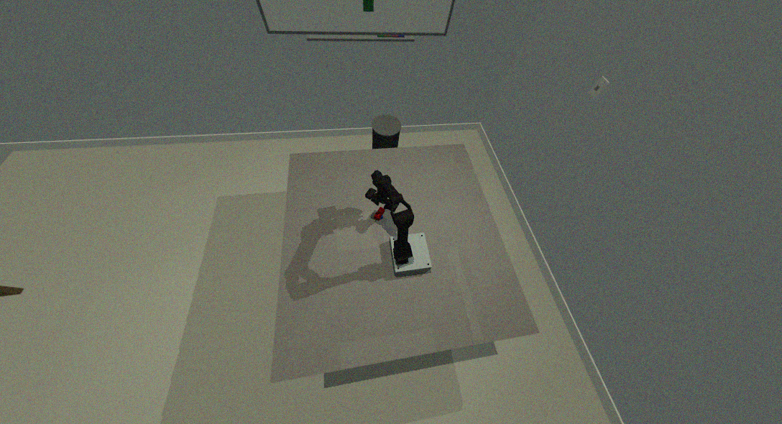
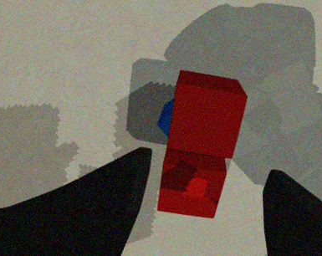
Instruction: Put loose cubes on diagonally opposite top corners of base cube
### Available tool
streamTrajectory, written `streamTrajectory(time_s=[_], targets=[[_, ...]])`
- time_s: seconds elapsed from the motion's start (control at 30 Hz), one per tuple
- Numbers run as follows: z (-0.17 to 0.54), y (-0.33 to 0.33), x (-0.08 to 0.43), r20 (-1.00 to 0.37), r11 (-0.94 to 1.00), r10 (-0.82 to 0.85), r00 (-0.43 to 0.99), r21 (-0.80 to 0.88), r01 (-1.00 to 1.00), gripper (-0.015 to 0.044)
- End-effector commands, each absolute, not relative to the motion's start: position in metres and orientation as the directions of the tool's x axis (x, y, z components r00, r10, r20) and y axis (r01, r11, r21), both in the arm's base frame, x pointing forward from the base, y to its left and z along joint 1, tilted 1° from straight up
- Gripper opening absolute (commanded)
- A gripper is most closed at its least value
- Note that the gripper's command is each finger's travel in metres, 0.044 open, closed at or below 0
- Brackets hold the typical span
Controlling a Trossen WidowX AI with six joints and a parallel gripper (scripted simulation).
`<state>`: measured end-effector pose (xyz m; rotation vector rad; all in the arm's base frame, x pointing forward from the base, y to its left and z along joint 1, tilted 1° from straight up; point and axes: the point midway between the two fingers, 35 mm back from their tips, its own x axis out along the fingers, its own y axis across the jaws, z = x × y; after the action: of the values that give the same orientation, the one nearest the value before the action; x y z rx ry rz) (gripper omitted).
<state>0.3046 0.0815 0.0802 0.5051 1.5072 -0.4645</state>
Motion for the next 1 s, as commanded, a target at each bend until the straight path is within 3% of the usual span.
streamTrajectory(time_s=[0.0,0.33,0.6,0.8,0.97], targets=[[0.088,0.081,0.306,-0.999,0.816,0.025,0.026,0.035,0.578,0.0205],[0.092,0.081,0.305,-0.999,0.816,0.025,0.026,0.035,0.578,0.0205],[0.098,0.081,0.305,-1.000,0.813,0.023,0.021,0.031,0.581,0.0400],[0.096,0.084,0.304,-1.000,0.813,0.022,0.016,0.027,0.581,0.0400],[0.098,0.142,0.281,-1.000,0.813,0.027,0.014,0.030,0.581,0.0400]])
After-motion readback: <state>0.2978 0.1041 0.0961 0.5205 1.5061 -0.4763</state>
